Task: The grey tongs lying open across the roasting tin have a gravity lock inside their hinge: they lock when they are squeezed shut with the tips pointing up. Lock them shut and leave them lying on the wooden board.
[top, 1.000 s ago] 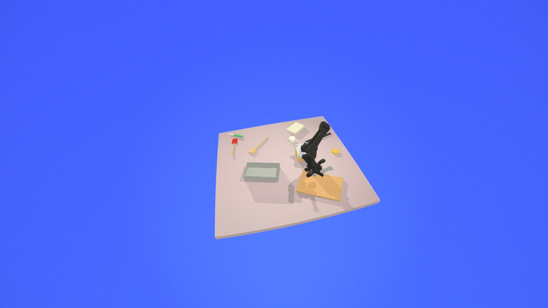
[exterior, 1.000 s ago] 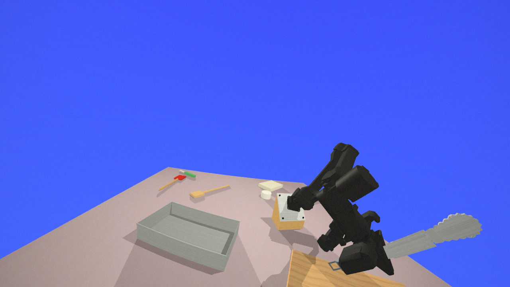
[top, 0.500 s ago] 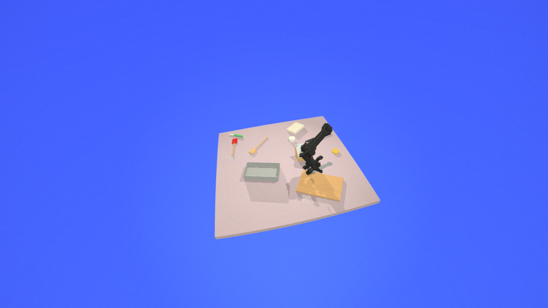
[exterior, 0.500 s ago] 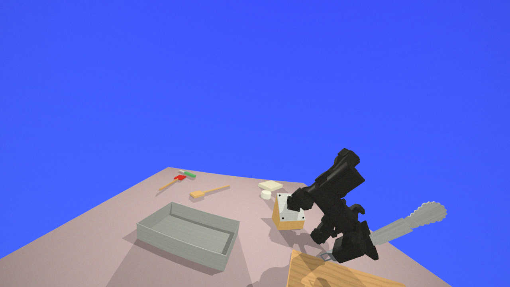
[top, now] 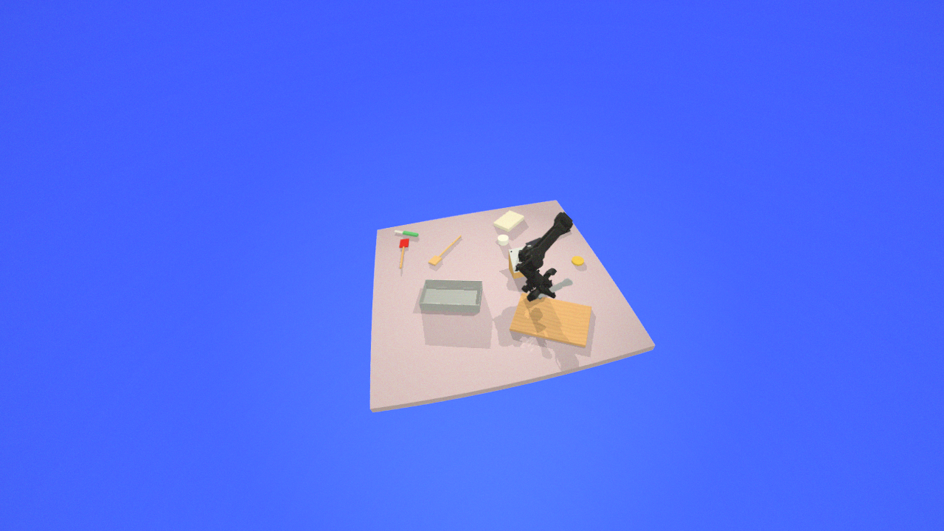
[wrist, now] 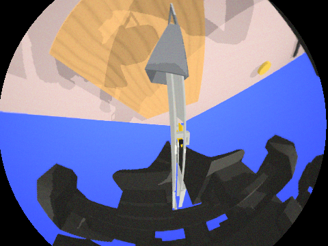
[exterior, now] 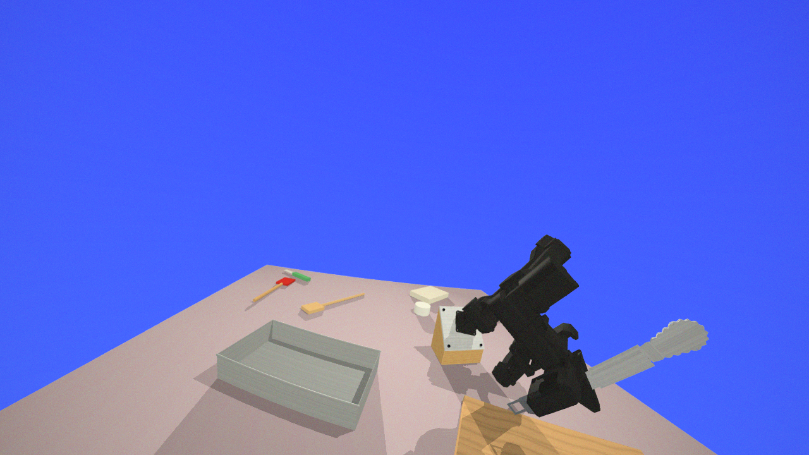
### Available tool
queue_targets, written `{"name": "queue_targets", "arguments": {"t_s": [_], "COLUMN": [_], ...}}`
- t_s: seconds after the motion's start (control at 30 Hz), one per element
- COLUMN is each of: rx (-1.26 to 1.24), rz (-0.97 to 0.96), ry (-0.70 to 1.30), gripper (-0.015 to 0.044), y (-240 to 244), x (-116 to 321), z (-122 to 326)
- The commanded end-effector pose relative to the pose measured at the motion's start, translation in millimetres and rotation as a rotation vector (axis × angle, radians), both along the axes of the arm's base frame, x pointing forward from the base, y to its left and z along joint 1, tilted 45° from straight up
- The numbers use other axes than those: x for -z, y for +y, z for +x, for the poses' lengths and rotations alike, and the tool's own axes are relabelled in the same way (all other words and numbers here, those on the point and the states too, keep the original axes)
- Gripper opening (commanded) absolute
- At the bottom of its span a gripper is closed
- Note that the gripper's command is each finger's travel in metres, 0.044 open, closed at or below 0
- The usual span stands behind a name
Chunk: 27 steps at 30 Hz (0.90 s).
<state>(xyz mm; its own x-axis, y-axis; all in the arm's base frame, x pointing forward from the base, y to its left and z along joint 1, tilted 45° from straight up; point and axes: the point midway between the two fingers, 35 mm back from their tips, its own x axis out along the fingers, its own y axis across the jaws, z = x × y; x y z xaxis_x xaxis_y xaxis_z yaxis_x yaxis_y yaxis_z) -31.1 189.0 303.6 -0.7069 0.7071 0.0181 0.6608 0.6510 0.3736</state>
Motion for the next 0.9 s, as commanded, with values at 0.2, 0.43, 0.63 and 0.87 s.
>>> {"name": "queue_targets", "arguments": {"t_s": [0.2, 0.43, 0.63, 0.87], "rx": [-0.004, -0.004, 0.022, 0.084], "rz": [-0.001, -0.001, -0.001, -0.028], "ry": [-0.001, -0.001, 0.036, 0.093], "gripper": [-0.0150, -0.0150, -0.0150, -0.0150], "y": [-1, -1, 8, 26], "x": [0, 0, -13, -33], "z": [0, 0, -1, -3]}}
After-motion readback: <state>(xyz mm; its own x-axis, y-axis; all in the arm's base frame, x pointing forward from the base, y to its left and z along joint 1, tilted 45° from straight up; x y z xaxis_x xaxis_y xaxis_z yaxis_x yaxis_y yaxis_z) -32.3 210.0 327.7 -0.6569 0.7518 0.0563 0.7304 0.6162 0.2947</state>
